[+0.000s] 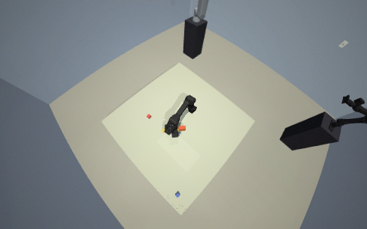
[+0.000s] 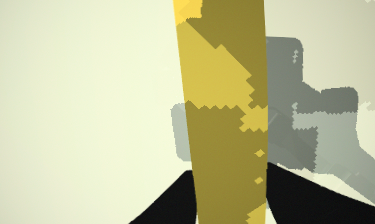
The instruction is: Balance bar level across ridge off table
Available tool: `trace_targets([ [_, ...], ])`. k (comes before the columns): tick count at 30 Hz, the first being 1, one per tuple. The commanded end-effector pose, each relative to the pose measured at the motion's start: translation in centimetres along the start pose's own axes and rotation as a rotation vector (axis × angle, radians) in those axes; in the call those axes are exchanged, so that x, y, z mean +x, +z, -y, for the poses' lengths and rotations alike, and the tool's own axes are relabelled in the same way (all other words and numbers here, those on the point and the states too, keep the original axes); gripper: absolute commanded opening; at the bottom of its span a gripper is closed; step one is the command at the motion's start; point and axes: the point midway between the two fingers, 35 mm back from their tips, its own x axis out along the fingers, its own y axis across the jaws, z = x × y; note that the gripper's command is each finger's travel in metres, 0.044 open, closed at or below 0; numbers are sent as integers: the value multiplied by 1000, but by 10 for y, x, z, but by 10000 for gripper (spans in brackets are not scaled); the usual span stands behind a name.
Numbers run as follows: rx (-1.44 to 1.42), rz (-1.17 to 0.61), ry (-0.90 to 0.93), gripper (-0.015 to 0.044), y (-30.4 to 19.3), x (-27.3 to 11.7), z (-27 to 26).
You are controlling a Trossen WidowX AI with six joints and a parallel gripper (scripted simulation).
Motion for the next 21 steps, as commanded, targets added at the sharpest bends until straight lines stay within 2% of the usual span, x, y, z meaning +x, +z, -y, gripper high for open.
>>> trace_targets([
  [1,183,3,-1,0,-10,0,2],
  [4,275,2,-1,0,-15,0,5],
  [21,279,2,-1,0,-15,21,8],
])
